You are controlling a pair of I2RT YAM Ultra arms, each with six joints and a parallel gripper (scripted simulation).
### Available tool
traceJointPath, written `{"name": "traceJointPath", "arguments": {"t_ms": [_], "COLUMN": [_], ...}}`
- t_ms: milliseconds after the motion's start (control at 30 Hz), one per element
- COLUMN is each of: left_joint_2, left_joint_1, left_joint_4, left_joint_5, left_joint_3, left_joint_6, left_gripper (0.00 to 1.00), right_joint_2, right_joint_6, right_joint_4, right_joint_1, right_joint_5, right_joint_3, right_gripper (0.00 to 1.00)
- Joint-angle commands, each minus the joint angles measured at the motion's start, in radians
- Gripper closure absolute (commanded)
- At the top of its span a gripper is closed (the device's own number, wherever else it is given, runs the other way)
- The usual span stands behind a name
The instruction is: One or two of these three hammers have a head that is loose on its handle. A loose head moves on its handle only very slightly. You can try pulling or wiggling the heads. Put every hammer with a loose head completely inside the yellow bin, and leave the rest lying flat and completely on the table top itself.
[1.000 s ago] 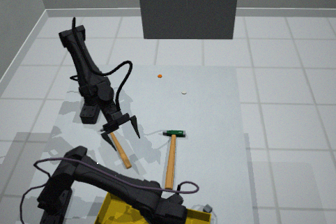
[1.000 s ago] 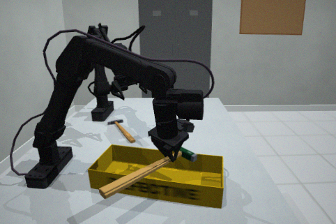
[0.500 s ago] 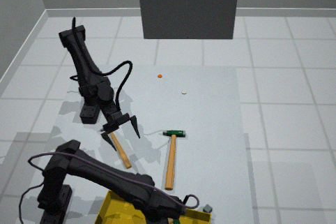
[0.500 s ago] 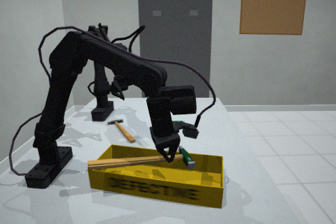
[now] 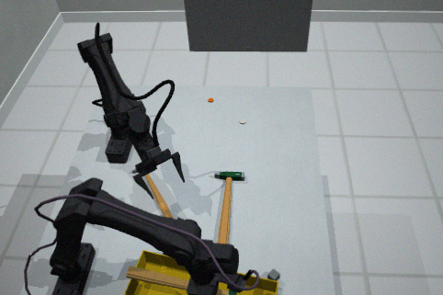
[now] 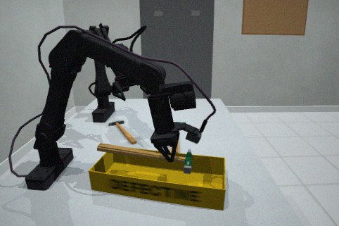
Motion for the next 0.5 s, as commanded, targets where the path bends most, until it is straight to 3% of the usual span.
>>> {"name": "traceJointPath", "arguments": {"t_ms": [0,467], "left_joint_2": [-0.025,-0.025], "left_joint_1": [-0.004,-0.004], "left_joint_4": [0.022,0.022], "left_joint_5": [-0.004,-0.004], "left_joint_3": [0.012,0.012], "left_joint_6": [0.001,0.001], "left_gripper": [0.0,0.0], "right_joint_2": [-0.056,-0.036], "right_joint_6": [0.059,0.051], "right_joint_4": [0.04,0.085], "right_joint_1": [0.013,0.015], "right_joint_5": [0.033,0.026], "right_joint_3": [0.006,-0.04], "right_gripper": [0.87,0.87]}}
